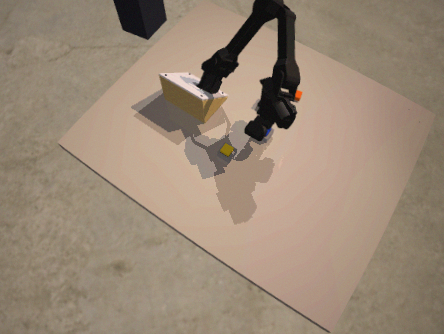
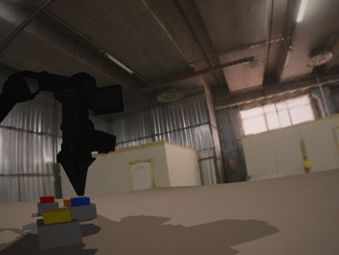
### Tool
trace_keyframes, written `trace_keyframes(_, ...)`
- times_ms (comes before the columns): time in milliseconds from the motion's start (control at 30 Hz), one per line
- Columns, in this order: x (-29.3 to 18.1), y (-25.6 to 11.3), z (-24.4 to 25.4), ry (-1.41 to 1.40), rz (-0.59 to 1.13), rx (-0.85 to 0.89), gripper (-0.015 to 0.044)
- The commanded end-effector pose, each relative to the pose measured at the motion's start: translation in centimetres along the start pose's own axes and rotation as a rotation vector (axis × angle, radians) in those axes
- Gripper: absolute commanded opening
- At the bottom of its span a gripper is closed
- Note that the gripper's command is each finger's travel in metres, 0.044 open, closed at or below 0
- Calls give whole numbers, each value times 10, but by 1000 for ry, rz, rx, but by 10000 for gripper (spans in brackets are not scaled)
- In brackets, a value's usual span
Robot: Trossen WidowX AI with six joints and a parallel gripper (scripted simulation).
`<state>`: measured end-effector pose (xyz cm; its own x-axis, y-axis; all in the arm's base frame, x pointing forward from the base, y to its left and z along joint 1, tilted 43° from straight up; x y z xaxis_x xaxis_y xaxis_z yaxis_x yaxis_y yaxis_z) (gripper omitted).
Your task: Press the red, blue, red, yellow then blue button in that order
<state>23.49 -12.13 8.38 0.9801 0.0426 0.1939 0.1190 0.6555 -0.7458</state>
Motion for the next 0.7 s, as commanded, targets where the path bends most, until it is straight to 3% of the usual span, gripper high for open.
trace_keyframes(0, -1, 8, 1, 8, 4, 10, 20)
trace_keyframes(667, -2, 14, 1, 8, 4, 11, 20)
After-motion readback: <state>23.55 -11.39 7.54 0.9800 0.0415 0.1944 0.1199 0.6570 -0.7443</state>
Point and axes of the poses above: the point midway between the two fingers, 35 mm back from their tips, its own y axis out along the fingers, its own z axis across the jaws, x = y × z, the point moved 10 cm from there along -y, back along the fingers, and after that the axes turned 13 degrees about -y, right-handed, at the moved point
